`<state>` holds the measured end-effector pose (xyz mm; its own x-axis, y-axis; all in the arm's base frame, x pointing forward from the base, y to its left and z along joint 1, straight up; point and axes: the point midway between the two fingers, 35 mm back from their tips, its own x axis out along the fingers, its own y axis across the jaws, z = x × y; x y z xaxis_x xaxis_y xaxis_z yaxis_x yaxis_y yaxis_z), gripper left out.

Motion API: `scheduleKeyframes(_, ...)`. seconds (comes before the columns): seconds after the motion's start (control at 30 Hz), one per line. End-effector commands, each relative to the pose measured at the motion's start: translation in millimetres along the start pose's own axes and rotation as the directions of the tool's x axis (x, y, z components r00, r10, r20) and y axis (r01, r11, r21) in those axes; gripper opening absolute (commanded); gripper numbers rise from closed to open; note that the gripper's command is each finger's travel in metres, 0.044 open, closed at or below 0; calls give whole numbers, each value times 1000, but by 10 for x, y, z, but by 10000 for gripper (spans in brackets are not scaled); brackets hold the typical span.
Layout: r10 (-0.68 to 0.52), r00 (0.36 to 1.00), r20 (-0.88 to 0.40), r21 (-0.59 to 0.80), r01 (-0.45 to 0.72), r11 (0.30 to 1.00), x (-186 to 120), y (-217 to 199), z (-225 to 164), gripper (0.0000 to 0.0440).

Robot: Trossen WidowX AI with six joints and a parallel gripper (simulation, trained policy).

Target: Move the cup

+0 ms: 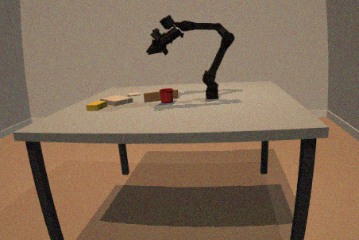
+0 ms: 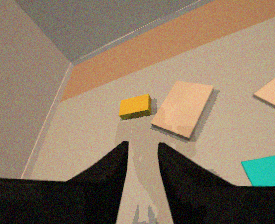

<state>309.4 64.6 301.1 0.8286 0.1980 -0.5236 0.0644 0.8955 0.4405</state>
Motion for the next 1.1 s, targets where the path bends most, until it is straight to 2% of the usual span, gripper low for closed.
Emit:
scheduleKeyframes(0.0, -5, 999, -54, 49, 7, 999, 16, 55, -42, 113)
scheduleKeyframes(0.57, -81, 953, -291, 237, 154, 959, 44, 169, -310, 116)
scheduleKeyframes(0.83, -137, 908, -396, 275, 260, 926, 59, 170, -463, 108)
scheduleKeyframes(1.07, -196, 856, -478, 277, 358, 891, 72, 128, -603, 119)
